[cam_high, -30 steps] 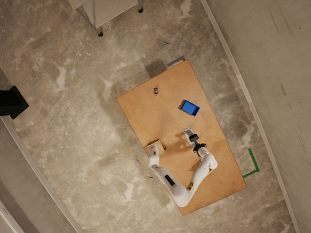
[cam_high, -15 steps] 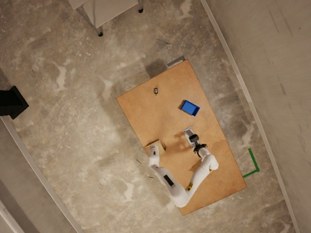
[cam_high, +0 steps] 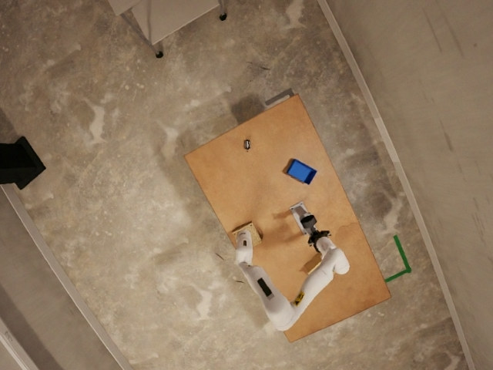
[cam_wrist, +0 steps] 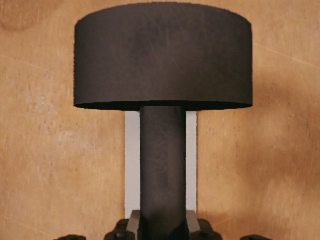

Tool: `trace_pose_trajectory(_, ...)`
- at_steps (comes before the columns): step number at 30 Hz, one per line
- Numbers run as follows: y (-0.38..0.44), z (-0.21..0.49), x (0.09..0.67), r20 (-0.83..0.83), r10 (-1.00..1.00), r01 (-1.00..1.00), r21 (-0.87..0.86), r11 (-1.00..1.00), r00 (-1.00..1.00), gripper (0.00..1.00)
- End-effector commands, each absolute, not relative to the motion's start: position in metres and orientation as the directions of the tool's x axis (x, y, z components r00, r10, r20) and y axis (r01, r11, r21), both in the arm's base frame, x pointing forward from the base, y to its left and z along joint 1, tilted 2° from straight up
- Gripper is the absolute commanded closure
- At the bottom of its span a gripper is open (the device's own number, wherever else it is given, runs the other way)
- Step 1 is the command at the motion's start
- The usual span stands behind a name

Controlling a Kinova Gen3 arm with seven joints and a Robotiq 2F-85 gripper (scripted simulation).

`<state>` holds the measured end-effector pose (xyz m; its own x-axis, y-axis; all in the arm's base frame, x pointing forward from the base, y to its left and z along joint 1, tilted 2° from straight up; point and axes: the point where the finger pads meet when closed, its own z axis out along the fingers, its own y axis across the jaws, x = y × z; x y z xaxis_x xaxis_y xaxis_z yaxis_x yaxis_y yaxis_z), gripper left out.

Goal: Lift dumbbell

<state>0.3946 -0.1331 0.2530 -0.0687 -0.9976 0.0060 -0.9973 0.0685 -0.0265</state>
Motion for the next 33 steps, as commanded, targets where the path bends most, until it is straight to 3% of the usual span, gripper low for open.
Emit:
trace_pose_trajectory(1,-0.132,0.264,0.395,0.003,-0.998,-0.997,-0.033,0.065,-0.065,0.90)
trace_pose_trajectory(33,-0.132,0.315,0.392,0.005,-0.998,-0.997,-0.032,0.066,-0.066,0.90)
